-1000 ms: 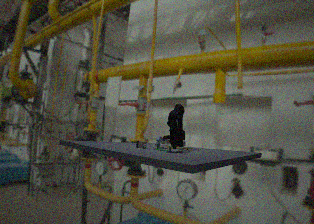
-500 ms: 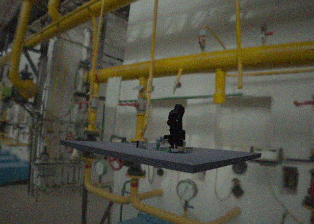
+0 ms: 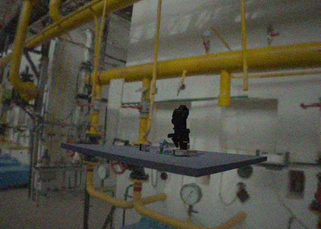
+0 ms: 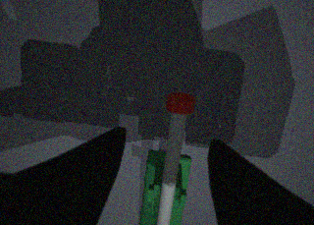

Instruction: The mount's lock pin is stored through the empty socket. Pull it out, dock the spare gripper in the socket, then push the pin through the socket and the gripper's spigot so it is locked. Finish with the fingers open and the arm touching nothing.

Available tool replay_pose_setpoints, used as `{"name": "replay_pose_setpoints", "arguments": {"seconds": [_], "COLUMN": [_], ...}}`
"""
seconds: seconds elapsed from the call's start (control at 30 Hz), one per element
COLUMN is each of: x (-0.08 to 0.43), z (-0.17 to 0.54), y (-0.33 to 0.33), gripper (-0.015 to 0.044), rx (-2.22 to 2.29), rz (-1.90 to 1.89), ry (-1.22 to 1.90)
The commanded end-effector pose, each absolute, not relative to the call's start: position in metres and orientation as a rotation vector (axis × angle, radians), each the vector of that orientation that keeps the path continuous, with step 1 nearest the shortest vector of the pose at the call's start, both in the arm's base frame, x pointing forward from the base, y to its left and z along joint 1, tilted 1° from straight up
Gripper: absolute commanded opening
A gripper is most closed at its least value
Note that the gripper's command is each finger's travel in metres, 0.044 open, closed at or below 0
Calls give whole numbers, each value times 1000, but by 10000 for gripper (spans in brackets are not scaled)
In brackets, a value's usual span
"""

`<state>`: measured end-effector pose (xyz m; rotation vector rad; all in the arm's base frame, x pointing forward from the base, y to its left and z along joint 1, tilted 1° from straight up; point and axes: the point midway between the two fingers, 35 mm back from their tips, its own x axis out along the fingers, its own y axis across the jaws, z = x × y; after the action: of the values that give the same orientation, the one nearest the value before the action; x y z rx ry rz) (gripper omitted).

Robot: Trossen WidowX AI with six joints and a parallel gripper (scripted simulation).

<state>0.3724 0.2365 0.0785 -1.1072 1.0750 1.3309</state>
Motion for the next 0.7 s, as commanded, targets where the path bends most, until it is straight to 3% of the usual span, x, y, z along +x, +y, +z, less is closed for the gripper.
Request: {"name": "replay_pose_setpoints", "arguments": {"seconds": [0.0,0.43,0.6,0.67], "x": [372,371,371,373], "z": [89,117,109,116], "y": [236,235,235,227], "gripper": [200,200,331,279], "rx": [-1107,-1106,-1106,-1110], "rz": [1331,1333,1334,1330], "ry": [1075,1082,1083,1079]}}
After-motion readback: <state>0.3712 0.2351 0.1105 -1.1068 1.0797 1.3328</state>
